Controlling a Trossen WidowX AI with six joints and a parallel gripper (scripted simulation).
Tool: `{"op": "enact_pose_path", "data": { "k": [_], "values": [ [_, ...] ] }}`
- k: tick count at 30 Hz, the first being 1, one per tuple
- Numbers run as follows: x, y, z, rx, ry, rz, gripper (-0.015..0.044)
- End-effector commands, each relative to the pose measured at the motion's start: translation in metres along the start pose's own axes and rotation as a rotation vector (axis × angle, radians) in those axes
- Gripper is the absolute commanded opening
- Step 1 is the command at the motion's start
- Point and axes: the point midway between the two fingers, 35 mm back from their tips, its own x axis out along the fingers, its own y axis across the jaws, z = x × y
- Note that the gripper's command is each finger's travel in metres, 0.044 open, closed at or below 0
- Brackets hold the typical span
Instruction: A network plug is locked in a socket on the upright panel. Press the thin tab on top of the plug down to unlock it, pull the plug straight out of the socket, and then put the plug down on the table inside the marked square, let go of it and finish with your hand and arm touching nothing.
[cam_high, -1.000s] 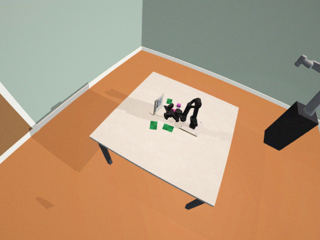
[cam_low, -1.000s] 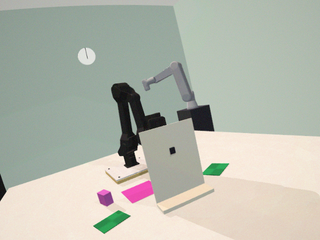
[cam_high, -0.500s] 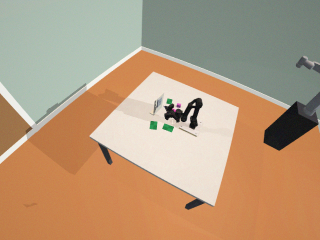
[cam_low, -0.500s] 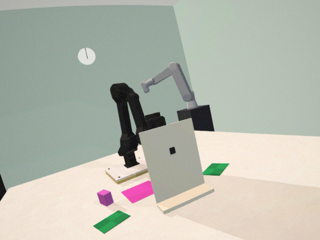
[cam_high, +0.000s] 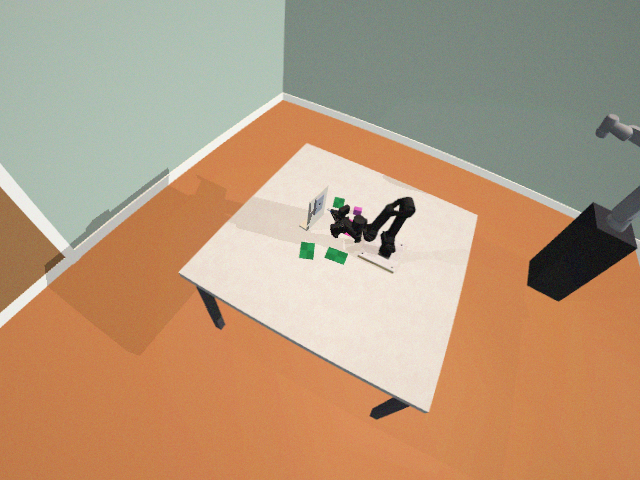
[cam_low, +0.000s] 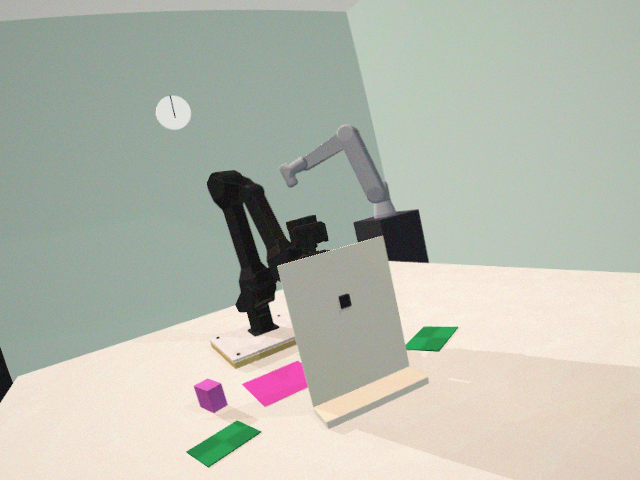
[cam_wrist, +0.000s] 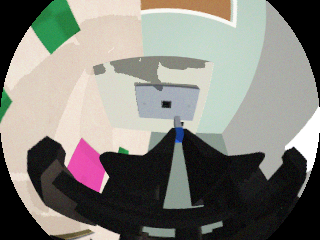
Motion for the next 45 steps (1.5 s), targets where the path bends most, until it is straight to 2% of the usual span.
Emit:
{"op": "enact_pose_path", "data": {
  "k": [1, 27, 45],
  "values": [
    [-0.001, -0.009, -0.002, 0.006, 0.005, -0.007, 0.0],
    [-0.014, -0.04, -0.014, 0.002, 0.007, -0.006, 0.0],
    [0.016, -0.014, -0.035, -0.146, -0.013, 0.193, 0.0]
  ]
}}
